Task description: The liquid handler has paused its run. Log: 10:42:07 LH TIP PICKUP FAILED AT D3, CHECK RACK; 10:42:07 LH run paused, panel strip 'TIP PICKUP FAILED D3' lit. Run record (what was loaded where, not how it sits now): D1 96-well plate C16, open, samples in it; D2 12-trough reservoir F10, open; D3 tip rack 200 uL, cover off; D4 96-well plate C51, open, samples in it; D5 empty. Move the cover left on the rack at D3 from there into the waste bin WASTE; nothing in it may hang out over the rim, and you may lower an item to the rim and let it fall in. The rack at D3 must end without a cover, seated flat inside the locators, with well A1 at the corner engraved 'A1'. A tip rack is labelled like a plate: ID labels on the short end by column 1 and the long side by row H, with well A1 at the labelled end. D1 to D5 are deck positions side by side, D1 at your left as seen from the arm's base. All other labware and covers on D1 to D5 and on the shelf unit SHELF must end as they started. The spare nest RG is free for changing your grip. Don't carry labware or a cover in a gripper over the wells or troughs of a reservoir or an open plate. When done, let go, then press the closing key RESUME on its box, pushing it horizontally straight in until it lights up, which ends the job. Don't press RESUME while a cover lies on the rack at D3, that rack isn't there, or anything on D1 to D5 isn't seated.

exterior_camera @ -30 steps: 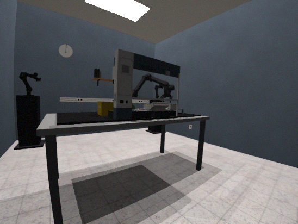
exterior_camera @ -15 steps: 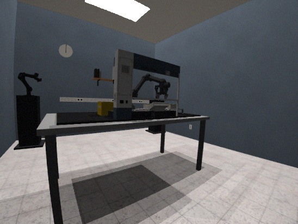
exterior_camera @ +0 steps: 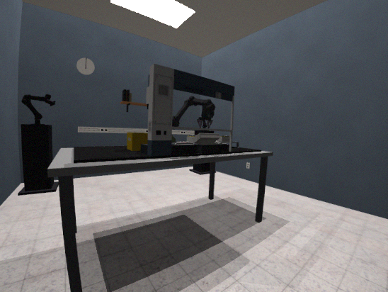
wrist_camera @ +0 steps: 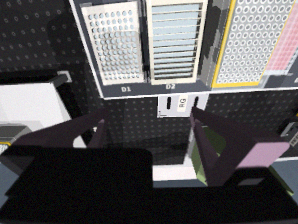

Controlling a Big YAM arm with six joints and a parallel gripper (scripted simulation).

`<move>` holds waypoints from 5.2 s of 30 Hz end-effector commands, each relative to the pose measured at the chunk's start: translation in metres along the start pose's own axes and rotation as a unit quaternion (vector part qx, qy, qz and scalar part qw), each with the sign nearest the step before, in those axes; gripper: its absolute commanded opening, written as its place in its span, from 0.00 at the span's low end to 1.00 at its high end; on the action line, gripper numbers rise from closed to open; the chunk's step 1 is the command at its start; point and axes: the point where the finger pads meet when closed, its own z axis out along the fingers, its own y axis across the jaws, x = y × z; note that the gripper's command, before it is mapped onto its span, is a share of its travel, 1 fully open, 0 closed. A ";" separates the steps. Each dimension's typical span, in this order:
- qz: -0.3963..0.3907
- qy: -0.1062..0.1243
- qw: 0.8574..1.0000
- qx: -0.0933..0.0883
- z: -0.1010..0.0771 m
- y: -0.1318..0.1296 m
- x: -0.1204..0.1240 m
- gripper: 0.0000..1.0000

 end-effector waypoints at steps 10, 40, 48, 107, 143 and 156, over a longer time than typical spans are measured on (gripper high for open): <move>-0.030 -0.006 1.000 0.000 -0.029 -0.037 0.025 1.00; -0.023 0.003 1.000 -0.005 -0.079 -0.145 0.099 1.00; -0.048 -0.002 0.999 0.003 -0.072 -0.148 0.102 1.00; -0.035 0.001 0.999 0.000 -0.055 -0.137 -0.062 1.00; -0.031 0.005 0.999 -0.002 0.002 -0.140 -0.061 1.00; -0.030 0.007 1.000 -0.003 0.021 -0.140 -0.061 1.00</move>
